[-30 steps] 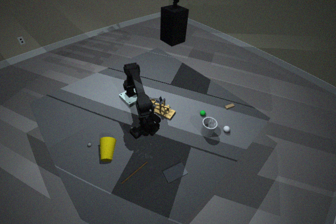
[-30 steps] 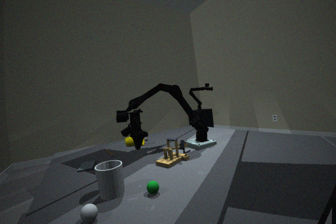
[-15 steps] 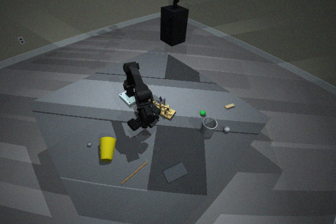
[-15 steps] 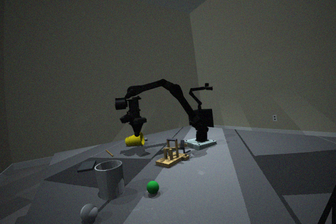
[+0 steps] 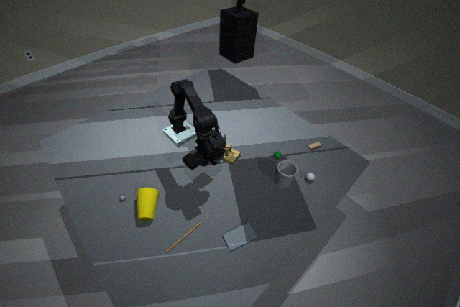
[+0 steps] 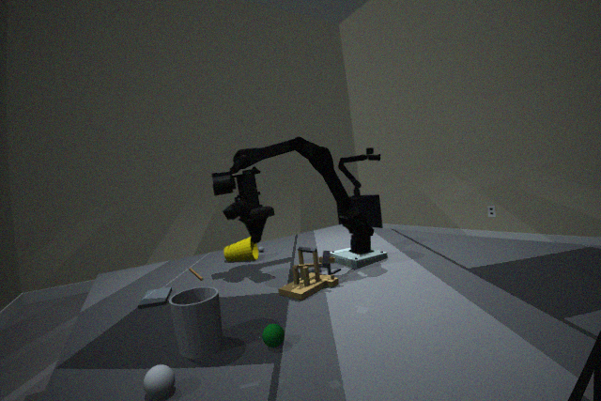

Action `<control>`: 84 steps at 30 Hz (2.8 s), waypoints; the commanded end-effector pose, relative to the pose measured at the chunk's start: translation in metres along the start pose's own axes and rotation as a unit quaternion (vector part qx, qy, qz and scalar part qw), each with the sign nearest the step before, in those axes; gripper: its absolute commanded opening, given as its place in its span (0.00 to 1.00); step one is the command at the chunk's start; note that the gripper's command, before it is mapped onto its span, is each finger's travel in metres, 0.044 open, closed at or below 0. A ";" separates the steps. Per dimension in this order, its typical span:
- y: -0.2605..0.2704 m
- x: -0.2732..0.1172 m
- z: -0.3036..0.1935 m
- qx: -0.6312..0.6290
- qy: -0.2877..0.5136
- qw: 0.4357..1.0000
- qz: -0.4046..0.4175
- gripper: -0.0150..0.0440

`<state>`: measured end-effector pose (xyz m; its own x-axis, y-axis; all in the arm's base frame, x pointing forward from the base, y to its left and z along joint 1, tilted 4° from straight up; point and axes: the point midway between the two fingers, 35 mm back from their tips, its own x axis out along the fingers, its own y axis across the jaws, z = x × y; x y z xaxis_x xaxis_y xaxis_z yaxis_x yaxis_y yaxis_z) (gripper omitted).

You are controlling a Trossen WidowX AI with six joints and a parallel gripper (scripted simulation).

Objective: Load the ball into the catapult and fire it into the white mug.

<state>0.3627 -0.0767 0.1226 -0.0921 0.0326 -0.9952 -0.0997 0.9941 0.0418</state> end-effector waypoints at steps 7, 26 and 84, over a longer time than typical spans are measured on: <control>0.057 0.008 -0.029 -0.032 0.039 0.999 0.004 0.25; 0.139 0.034 -0.109 -0.099 0.120 0.988 -0.011 0.25; 0.154 -0.044 -0.152 -0.127 -0.001 0.992 -0.019 1.00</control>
<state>0.2065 0.0628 0.1660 -0.1314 -0.0126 -0.9912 -0.3441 0.9383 0.0337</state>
